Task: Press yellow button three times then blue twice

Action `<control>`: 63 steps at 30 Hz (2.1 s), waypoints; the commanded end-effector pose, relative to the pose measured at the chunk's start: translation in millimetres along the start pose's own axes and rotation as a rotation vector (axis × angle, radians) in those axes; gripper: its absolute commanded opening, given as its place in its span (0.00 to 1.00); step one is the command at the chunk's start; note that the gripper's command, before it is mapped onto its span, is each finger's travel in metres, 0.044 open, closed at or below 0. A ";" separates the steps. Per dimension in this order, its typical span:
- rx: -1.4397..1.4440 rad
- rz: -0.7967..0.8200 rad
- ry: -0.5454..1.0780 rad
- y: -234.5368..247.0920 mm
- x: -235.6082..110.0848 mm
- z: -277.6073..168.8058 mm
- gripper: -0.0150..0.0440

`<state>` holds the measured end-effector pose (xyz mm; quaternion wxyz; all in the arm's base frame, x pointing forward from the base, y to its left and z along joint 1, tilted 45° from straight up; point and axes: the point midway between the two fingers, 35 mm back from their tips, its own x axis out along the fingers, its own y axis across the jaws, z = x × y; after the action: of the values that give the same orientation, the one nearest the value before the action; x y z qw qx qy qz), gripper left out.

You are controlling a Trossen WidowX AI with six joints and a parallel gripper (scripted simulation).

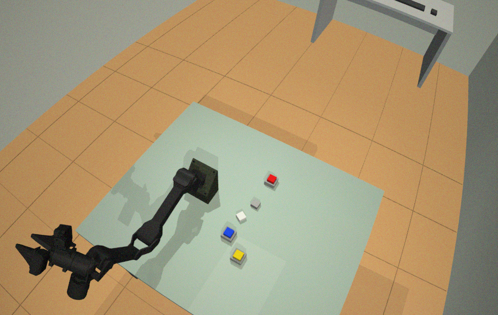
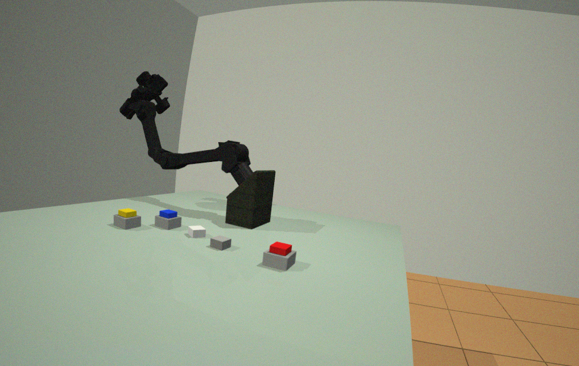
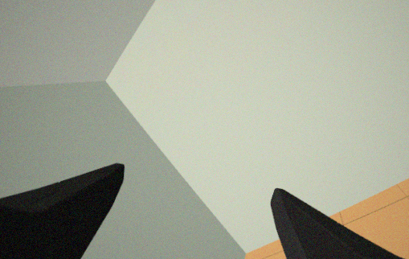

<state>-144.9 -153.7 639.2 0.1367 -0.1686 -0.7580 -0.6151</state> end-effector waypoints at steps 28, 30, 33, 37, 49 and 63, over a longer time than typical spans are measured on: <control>1.423 1.758 -0.238 117.8 -209.1 389.9 0.93; 1.436 1.946 -0.170 113.5 -246.6 403.4 0.93; 1.413 2.229 -0.036 102.4 -304.4 415.9 0.93; 1.289 2.595 0.205 78.4 -381.5 418.2 0.93; 0.164 3.253 1.205 -45.1 -562.1 336.1 0.93; -1.904 2.411 1.731 -222.5 -592.6 154.9 0.93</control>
<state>323.0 -52.4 182.6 -0.7231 0.2836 -0.6078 0.1650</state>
